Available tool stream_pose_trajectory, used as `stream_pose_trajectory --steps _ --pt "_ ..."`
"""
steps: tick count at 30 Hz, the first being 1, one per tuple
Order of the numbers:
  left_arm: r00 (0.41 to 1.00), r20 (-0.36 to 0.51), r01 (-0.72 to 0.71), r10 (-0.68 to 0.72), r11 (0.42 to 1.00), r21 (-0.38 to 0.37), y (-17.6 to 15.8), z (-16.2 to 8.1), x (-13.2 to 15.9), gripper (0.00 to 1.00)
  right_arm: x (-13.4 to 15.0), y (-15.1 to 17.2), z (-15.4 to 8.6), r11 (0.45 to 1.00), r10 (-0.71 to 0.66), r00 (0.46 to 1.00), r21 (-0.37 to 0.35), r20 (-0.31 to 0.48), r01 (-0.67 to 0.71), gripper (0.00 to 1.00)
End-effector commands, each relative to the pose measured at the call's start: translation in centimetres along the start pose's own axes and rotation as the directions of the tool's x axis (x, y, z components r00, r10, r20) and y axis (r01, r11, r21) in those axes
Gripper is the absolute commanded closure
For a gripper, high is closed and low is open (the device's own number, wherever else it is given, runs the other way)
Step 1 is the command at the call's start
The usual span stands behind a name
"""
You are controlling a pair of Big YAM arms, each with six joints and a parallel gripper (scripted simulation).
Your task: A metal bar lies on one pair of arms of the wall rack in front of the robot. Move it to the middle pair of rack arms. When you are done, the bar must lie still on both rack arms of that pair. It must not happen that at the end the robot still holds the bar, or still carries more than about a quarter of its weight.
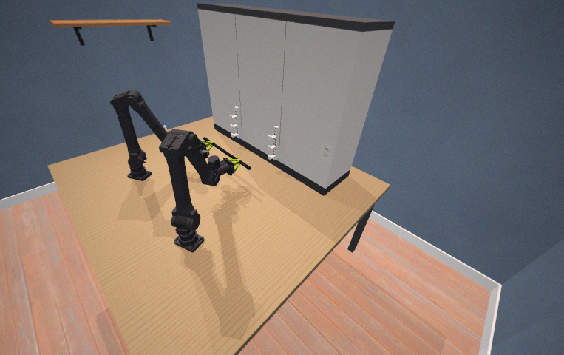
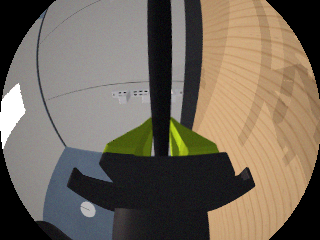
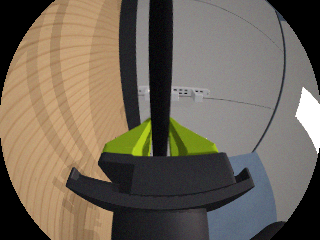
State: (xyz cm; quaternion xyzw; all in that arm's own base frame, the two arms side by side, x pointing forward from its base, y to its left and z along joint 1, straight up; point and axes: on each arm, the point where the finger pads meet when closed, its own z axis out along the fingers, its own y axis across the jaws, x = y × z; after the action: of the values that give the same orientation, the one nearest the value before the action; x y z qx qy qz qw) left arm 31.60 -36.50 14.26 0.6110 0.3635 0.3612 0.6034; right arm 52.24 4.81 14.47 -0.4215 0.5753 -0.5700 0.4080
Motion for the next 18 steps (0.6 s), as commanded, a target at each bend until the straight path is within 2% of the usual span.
stream_pose_trajectory --steps 1,6,18 --pt "1.0 -0.008 0.007 -0.007 0.999 -0.033 1.18 -0.57 0.15 1.0 0.14 -3.08 -0.38 0.997 0.037 0.999 0.068 -0.008 -0.036 1.0" --pt "1.0 -0.008 0.007 -0.007 0.999 -0.033 1.13 -1.4 0.15 1.0 0.13 -2.98 -1.21 0.997 0.037 0.999 0.068 -0.008 -0.036 1.0" --pt "1.0 -0.008 0.007 -0.007 0.999 -0.033 1.04 -1.4 0.16 1.0 0.13 -2.8 -1.21 0.997 0.037 0.999 0.068 -0.008 -0.036 1.0"
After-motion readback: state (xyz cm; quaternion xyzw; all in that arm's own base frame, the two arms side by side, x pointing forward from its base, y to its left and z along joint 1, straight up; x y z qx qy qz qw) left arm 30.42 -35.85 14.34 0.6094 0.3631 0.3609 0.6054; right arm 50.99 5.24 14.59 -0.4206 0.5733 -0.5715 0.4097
